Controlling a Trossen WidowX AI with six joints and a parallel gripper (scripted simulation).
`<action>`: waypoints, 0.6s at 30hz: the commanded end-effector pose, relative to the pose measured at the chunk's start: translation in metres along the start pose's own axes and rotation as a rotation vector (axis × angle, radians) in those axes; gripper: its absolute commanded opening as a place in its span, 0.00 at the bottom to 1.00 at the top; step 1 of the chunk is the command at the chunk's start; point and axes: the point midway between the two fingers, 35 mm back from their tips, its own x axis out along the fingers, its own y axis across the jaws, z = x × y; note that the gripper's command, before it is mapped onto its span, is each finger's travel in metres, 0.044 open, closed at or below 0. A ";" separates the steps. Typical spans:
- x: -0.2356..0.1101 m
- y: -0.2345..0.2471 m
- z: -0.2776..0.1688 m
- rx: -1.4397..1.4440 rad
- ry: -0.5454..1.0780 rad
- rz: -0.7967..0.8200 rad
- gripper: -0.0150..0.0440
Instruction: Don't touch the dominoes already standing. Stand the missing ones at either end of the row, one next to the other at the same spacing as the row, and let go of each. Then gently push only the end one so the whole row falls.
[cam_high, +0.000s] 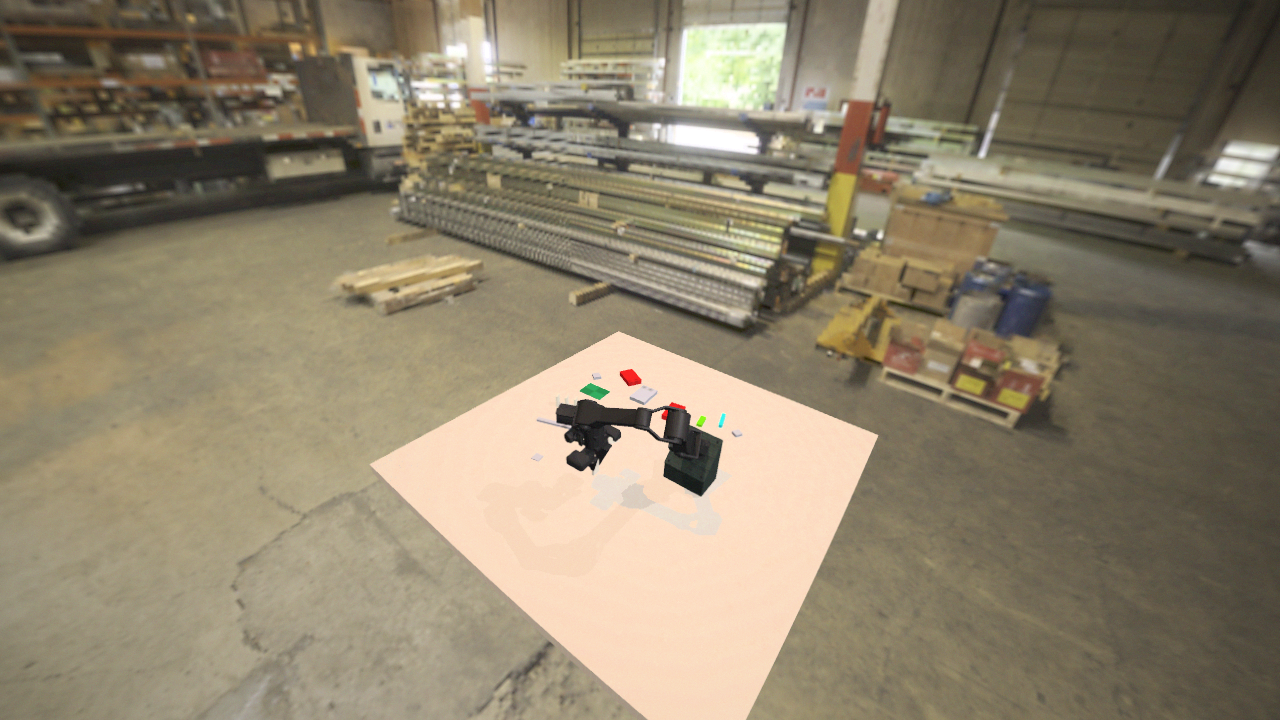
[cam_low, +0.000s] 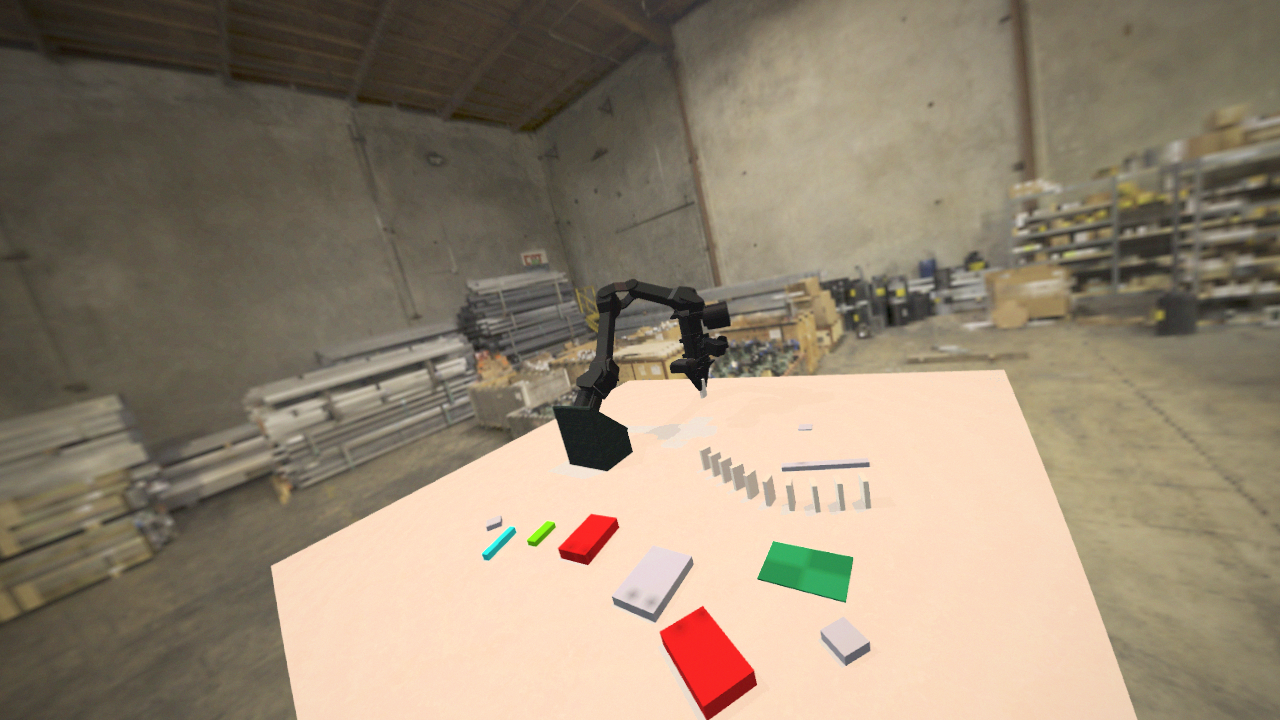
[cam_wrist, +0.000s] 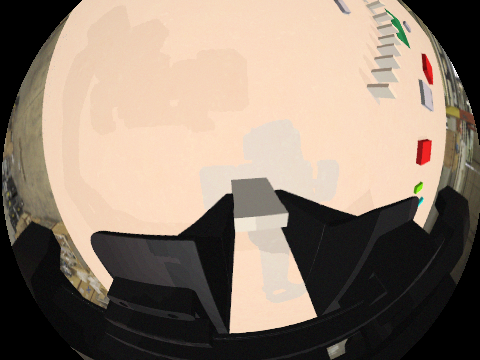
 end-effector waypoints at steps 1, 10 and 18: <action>-0.055 0.006 -0.010 -0.011 -0.006 0.026 0.44; -0.054 -0.003 -0.002 0.017 -0.008 0.019 0.44; -0.052 -0.131 0.063 0.350 -0.010 -0.008 0.44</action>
